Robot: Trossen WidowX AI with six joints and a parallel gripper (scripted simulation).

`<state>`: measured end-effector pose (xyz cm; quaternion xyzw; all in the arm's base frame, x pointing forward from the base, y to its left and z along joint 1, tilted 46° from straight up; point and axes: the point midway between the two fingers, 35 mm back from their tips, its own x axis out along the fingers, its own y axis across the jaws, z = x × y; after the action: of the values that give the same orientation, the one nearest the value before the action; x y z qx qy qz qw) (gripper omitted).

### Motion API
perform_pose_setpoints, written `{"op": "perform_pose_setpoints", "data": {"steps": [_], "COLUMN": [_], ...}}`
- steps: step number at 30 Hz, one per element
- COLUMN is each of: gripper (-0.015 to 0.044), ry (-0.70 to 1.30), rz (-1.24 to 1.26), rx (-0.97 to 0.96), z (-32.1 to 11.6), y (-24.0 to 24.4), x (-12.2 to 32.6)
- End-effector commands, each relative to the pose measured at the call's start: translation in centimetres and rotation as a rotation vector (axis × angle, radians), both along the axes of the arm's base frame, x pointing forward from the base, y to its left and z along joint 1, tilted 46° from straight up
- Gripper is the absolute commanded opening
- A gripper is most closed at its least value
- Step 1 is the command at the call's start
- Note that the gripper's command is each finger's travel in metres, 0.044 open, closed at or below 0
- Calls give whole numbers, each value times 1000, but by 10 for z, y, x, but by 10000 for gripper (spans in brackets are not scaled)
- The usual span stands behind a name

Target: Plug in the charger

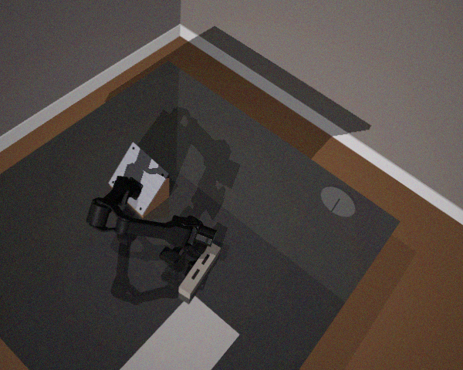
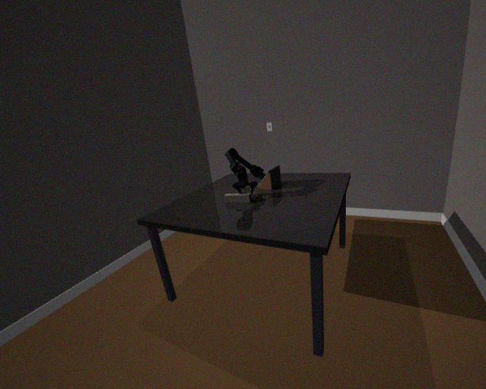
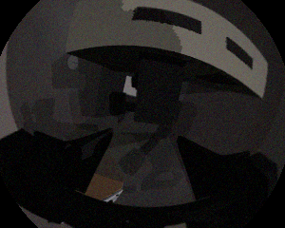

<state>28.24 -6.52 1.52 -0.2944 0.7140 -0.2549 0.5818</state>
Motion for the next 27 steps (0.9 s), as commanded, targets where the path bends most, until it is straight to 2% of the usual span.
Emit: {"op": "perform_pose_setpoints", "data": {"steps": [1,9,18,27], "gripper": [440,440,440,440], "ry": [-7,-9,-479,-516], "rz": [-4,7,327,349], "rx": [2,-1,26,29], "z": [1,1,48,52], "y": [0,0,54,58], "x": [-6,-8,17,17]}}
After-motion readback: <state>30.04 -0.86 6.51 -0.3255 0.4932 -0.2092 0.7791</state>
